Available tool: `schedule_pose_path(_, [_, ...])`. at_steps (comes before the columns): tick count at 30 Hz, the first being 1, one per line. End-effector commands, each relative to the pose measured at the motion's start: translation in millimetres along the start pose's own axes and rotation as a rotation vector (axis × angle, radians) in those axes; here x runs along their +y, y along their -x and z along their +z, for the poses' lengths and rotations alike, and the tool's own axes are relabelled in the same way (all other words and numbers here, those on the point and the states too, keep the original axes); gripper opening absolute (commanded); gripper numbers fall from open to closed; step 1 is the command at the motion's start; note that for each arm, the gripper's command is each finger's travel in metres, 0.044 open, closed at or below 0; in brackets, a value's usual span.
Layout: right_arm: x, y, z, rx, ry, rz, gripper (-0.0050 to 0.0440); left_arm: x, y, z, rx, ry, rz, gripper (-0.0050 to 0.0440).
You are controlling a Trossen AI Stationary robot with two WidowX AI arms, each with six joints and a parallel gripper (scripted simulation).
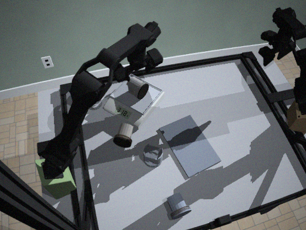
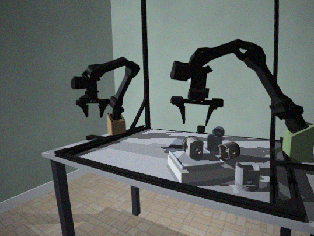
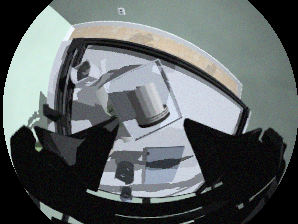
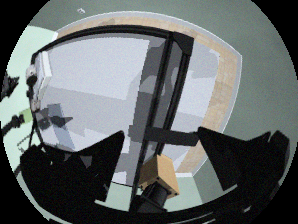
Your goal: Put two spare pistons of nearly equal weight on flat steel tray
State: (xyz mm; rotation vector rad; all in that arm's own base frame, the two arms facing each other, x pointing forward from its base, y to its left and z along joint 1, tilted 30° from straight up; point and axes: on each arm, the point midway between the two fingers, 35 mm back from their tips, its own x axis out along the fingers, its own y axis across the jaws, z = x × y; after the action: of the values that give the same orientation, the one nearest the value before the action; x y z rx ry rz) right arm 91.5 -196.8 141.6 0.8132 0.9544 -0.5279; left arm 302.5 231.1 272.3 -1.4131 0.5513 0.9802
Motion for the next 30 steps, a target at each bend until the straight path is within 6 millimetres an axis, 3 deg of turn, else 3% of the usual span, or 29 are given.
schedule_pose_path(1, [0.5, 0.0, 0.1, -0.001, 0.001, 0.003, 0.0440, 0.2, -0.1, 0.5, 0.017, -0.089, -0.003, 0.0378])
schedule_pose_path(30, [0.5, 0.0, 0.1, -0.001, 0.001, 0.003, 0.0440, 0.2, -0.1, 0.5, 0.126, -0.746, -0.032, 0.0378])
